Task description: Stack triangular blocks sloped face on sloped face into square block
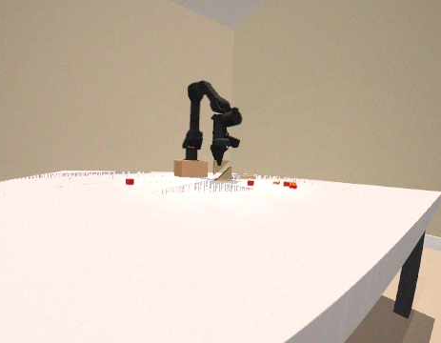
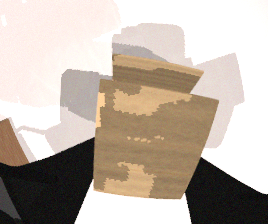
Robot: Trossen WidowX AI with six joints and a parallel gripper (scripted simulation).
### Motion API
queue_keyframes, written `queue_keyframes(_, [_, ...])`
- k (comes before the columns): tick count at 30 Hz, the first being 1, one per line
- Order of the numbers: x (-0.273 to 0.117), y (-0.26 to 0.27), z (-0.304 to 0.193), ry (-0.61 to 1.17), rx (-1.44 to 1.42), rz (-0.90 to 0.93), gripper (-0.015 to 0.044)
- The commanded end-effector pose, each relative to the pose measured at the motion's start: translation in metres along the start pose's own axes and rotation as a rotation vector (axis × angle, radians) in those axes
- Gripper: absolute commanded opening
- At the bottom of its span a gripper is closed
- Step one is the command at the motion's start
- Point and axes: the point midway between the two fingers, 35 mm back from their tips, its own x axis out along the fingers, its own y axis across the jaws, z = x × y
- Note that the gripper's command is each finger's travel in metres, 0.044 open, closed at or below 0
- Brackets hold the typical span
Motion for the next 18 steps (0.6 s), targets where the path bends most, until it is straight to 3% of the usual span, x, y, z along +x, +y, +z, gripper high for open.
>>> queue_keyframes(1, [-0.0004,-0.0017,0.0005,0.0,0.005,-0.006,0.0])
queue_keyframes(18, [0.0058,-0.0018,0.0034,0.0,0.005,-0.006,0.0])
